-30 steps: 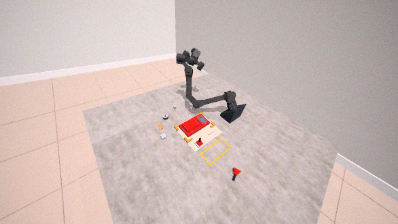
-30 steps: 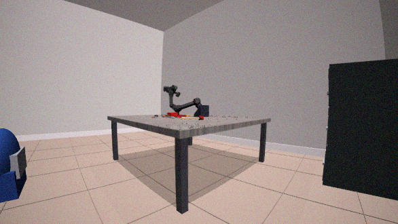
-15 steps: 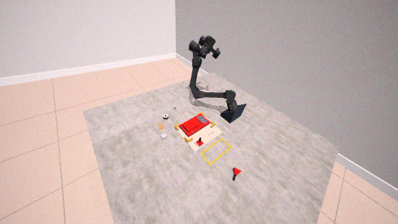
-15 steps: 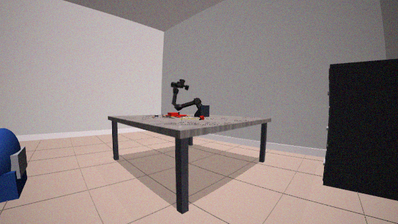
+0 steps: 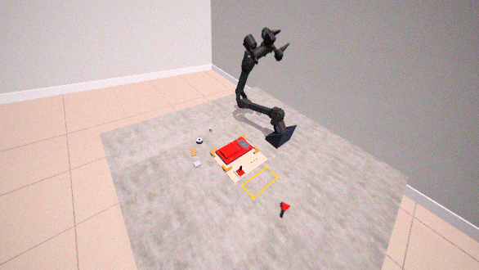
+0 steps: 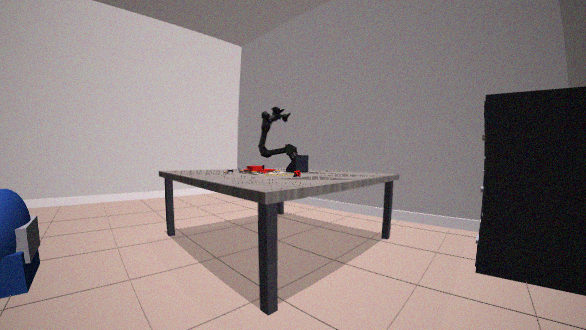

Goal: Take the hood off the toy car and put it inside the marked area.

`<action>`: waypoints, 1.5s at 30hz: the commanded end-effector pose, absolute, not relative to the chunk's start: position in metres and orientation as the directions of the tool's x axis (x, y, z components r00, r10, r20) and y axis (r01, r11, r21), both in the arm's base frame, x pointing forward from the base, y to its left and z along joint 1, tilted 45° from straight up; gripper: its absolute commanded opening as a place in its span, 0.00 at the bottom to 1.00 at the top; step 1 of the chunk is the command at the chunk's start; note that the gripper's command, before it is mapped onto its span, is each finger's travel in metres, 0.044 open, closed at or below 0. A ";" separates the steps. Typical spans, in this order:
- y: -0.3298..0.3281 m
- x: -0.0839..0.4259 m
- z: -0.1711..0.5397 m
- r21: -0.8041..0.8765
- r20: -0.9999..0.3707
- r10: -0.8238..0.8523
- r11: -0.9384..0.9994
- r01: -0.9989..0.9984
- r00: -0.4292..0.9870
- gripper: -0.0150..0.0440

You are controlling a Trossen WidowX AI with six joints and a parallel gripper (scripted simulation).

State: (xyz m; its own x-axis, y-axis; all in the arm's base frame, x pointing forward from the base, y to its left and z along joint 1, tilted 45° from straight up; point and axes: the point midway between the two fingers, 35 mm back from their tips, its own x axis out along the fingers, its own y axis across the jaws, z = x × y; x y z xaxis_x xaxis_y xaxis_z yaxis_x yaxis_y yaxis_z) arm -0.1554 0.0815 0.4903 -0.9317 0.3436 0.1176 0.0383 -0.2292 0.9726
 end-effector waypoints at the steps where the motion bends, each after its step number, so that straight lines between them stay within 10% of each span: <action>1: 0.132 -0.151 0.475 0.980 0.040 0.511 -0.186 -0.065 -0.859 1.00; 24: 0.290 -0.022 0.378 0.875 -0.366 0.902 0.251 -0.413 -0.228 1.00; 45: 0.295 0.161 0.259 0.430 -0.761 0.542 0.833 -0.348 0.356 1.00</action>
